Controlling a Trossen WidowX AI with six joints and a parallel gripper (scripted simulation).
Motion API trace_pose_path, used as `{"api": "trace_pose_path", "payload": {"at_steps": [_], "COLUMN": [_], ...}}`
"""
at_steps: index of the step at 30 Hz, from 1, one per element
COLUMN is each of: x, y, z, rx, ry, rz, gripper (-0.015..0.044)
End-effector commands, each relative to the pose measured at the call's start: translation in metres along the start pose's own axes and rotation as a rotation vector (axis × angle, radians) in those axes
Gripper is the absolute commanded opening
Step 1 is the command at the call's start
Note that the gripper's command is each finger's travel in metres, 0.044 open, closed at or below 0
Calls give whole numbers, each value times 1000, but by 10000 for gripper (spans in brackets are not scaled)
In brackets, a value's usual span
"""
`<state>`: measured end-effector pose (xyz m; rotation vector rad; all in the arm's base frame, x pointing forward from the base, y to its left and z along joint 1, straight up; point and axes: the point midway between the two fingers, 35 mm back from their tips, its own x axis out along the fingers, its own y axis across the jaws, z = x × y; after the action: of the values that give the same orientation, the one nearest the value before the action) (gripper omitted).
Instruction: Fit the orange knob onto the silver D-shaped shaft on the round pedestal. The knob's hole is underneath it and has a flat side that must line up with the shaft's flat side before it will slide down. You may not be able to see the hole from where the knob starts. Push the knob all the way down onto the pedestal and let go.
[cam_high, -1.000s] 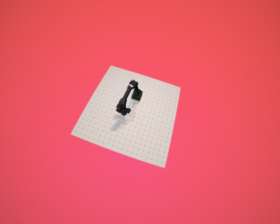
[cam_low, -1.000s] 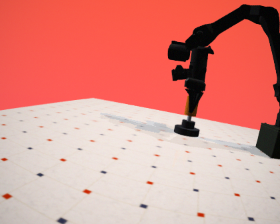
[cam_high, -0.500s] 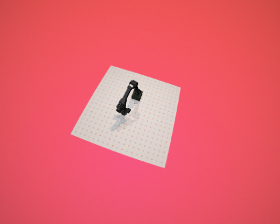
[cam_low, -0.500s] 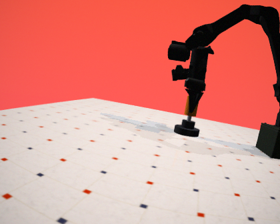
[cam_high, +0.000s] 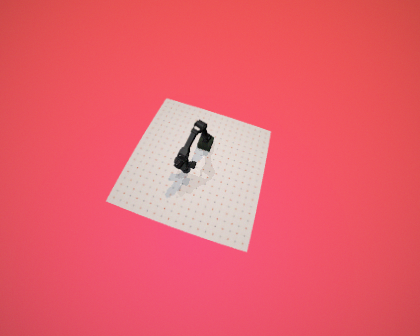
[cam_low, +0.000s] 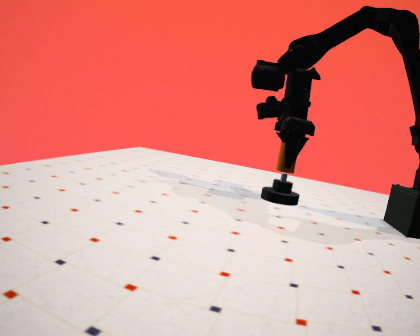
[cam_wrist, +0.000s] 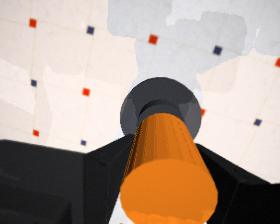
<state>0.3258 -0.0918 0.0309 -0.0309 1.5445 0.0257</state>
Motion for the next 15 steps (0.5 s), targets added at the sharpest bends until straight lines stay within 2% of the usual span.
{"api": "trace_pose_path", "payload": {"at_steps": [1,15], "x": [-1,4], "y": [-1,0], "z": [1,-1], "rx": [-55,-55], "ry": [-3,-3], "rz": [-2,-2], "gripper": [0,0]}}
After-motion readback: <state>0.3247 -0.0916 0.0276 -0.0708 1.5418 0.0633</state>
